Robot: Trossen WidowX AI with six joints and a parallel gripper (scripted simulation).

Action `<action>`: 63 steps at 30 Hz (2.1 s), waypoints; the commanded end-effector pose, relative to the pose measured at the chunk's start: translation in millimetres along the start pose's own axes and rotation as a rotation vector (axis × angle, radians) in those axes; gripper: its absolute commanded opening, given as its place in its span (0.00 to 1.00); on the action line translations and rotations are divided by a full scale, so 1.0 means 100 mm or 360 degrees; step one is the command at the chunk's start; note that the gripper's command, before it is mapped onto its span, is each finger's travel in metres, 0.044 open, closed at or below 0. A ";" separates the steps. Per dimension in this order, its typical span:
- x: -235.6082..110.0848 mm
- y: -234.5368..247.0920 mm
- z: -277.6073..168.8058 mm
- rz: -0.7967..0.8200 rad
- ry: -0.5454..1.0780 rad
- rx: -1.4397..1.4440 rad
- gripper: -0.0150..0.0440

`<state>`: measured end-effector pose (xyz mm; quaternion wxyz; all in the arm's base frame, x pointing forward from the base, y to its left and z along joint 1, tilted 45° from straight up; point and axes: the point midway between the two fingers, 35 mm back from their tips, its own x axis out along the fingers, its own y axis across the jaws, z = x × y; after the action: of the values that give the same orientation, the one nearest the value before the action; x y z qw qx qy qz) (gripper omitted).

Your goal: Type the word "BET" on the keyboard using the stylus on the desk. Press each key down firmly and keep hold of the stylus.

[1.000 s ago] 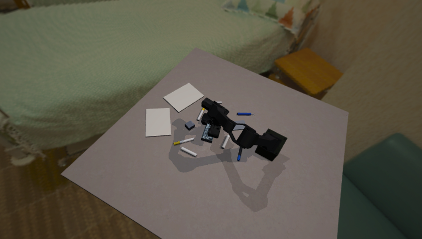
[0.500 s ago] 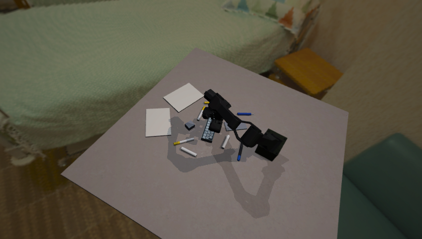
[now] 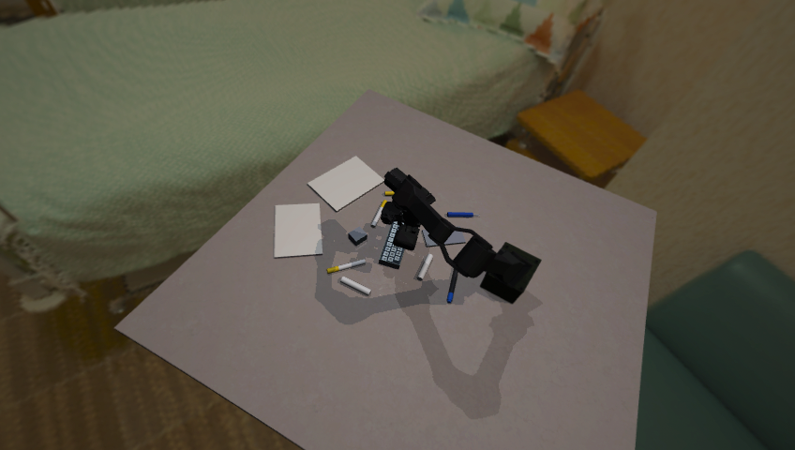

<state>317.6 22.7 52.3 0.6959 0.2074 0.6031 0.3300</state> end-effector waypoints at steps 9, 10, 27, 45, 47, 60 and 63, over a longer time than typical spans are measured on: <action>0.00 0.00 0.00 0.0000 0.0000 0.0000 0.34; 0.00 -0.02 0.00 -0.0005 0.0004 0.0030 0.39; 0.14 -1.44 -0.66 -0.0523 0.0082 0.2455 0.51; 0.27 -2.17 -1.43 -0.1056 -0.0162 0.4070 0.51; 0.29 -2.24 -1.53 -0.1126 -0.0213 0.4243 0.51; 0.30 -2.26 -1.57 -0.1157 -0.0237 0.4319 0.51; 0.30 -2.26 -1.57 -0.1157 -0.0237 0.4319 0.51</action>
<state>213.9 -127.0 -149.9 0.0384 0.5608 0.4421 -0.6989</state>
